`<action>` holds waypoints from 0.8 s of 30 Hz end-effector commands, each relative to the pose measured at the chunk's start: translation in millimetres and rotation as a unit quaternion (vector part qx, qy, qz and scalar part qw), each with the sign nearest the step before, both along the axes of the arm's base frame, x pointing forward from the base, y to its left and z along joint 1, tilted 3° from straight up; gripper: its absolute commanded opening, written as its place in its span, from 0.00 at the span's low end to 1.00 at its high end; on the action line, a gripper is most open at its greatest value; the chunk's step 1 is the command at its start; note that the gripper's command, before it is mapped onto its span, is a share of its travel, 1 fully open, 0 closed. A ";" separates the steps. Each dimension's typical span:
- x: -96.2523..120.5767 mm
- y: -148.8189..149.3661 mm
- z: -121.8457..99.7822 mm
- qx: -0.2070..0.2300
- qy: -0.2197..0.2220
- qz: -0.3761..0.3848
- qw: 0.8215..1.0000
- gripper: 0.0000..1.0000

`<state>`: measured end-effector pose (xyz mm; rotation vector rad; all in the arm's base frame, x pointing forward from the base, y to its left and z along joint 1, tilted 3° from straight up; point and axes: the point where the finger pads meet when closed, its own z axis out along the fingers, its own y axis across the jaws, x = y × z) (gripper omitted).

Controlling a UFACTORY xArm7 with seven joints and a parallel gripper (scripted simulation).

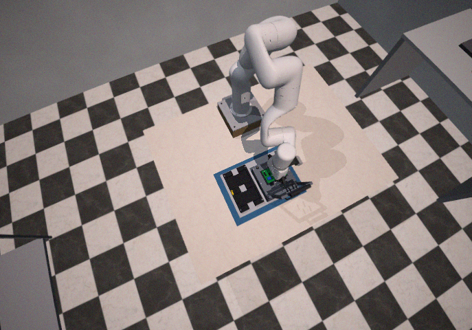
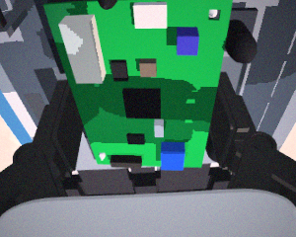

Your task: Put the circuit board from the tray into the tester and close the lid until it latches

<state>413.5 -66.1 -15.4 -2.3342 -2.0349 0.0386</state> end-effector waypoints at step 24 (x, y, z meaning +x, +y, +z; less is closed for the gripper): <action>2.0 -0.2 -1.8 0.000 -0.003 0.000 1.000 1.00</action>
